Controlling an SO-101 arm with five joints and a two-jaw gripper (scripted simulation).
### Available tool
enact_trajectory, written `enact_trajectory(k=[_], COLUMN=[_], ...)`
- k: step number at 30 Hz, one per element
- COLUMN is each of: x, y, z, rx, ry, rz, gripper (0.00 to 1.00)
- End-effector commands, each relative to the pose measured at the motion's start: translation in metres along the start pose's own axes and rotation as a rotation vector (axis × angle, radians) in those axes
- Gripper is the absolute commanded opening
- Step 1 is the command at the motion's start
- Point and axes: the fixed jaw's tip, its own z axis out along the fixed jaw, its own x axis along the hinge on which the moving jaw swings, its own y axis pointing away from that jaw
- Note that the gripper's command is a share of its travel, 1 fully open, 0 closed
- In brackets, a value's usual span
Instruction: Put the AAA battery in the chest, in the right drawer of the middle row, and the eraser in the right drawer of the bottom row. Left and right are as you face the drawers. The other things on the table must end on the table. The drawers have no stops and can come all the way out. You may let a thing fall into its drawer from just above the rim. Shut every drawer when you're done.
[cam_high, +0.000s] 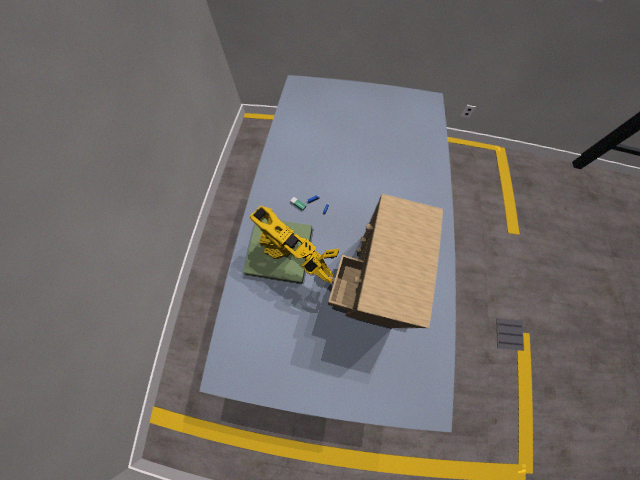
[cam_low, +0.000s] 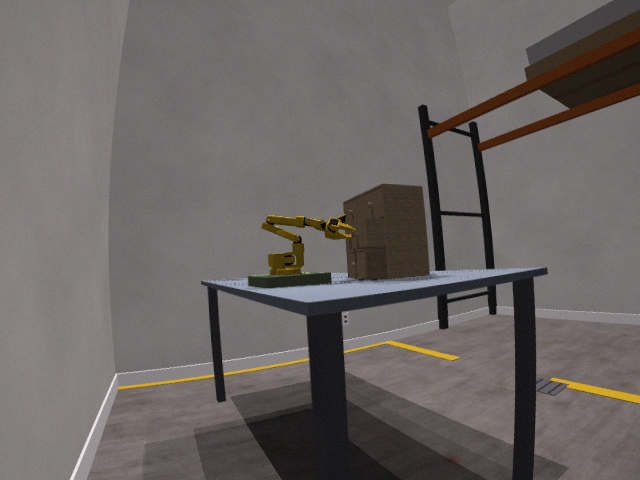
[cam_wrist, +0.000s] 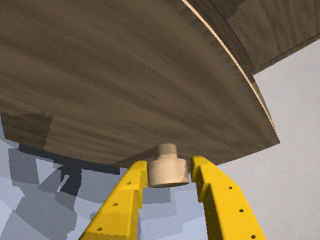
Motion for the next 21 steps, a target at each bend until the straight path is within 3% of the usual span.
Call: enact_trajectory(k=[1,15,21], x=[0.005,0.005,0.011], y=[0.0,0.0,-0.004], z=[-0.001,-0.001,-0.012], rx=[0.004,0.004,0.007], ry=[0.018,0.018,0.057], rz=[0.0,0.0,0.008], gripper=[0.14,0.21,0.21])
